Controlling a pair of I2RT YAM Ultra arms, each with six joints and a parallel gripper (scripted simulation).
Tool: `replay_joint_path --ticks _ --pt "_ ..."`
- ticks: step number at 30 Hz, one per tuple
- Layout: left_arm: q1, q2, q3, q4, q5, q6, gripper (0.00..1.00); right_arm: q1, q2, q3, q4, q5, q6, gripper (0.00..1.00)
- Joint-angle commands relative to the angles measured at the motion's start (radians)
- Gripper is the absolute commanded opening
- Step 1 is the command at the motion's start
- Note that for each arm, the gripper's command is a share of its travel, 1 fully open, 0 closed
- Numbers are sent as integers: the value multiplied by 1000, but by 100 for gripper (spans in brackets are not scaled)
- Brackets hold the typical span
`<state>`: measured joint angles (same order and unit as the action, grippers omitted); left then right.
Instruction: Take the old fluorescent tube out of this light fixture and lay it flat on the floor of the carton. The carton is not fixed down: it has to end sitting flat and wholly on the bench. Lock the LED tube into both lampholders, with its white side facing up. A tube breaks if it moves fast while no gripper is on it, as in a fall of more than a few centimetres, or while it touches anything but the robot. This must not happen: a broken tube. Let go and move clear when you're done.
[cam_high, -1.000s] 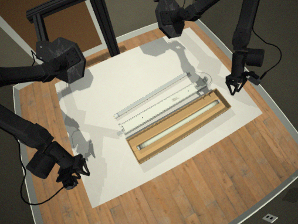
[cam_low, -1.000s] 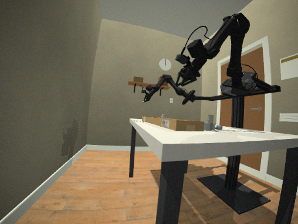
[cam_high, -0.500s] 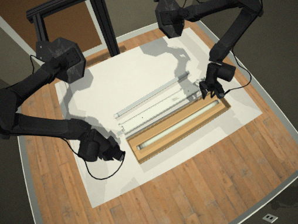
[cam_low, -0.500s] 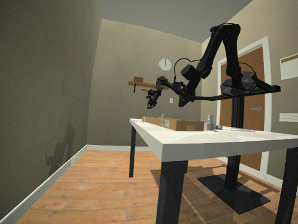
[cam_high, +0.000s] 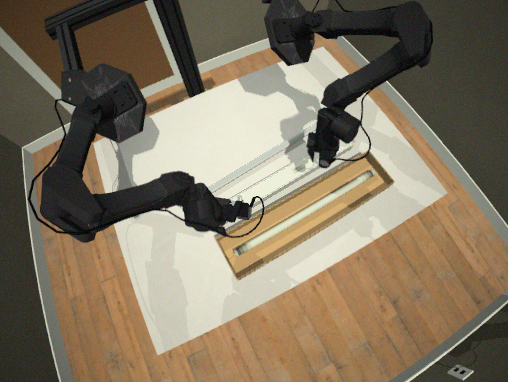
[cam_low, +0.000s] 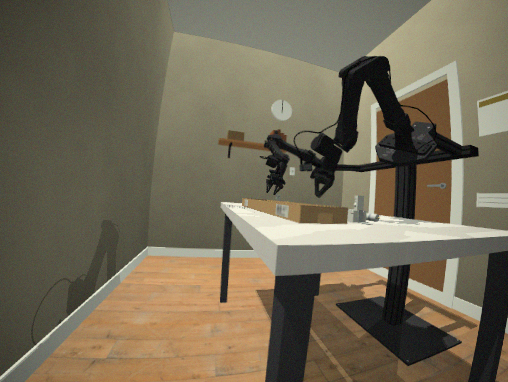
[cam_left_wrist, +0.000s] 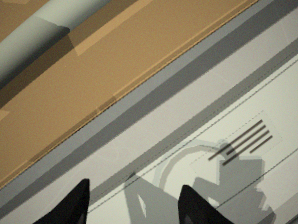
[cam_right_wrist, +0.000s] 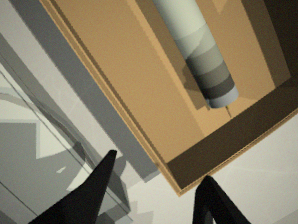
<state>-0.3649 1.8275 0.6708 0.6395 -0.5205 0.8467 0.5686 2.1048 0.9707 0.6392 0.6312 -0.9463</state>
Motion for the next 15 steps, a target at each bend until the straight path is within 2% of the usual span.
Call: replay_joint_path --ticks 1,2,4,6,15 --pt "-31 16 -21 78 -47 79 49 37 43 -18 68 63 -88 49" --pt "-41 43 -28 116 -61 101 49 52 86 19 102 84 -111 49" --pt "-55 73 -44 147 -83 133 49 76 125 21 134 114 -145 49" --pt "-71 108 -66 171 -95 166 49 100 171 -29 159 128 -187 49" --pt "-128 235 -129 265 -165 286 49 191 344 -44 253 209 -326 49"
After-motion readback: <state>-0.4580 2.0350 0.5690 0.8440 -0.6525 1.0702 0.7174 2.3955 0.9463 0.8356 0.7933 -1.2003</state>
